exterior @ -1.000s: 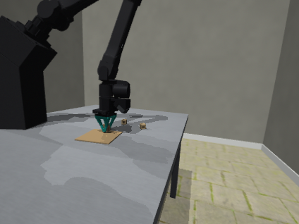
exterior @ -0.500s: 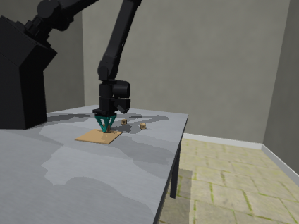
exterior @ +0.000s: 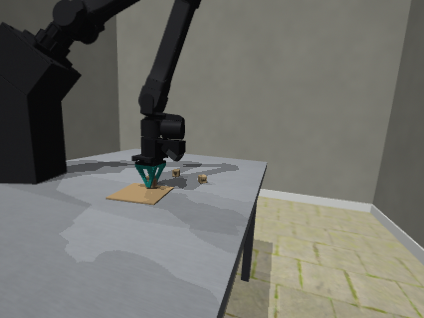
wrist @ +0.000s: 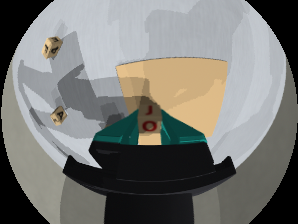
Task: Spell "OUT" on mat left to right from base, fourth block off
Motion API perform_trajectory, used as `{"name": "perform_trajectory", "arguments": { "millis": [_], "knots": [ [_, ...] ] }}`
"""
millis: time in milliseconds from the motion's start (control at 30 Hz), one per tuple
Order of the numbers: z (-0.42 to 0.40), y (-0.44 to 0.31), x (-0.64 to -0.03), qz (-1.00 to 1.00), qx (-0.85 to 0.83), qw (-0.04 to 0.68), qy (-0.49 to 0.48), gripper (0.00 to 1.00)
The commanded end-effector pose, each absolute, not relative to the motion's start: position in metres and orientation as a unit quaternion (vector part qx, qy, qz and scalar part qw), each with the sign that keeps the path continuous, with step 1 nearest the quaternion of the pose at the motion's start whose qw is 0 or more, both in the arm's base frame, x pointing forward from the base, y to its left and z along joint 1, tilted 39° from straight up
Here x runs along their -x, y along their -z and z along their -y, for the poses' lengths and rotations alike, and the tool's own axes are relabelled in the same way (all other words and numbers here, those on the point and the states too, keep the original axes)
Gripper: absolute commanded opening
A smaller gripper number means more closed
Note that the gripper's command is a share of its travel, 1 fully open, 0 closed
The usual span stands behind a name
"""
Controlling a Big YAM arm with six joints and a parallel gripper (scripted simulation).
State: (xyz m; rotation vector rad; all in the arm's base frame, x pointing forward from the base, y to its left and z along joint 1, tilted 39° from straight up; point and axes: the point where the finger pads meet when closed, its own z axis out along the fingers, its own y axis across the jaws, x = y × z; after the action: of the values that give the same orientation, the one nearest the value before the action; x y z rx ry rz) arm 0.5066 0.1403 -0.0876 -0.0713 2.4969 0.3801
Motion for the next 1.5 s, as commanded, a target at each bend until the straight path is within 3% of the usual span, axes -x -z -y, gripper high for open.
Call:
{"name": "perform_trajectory", "arguments": {
  "millis": [0, 1467],
  "knots": [
    [-0.1428, 0.0767, -0.5113, -0.937, 0.035, 0.316, -0.144, 0.2],
    [-0.1356, 0.08, -0.5113, -0.938, 0.031, 0.315, -0.142, 0.2]
  ]
}}
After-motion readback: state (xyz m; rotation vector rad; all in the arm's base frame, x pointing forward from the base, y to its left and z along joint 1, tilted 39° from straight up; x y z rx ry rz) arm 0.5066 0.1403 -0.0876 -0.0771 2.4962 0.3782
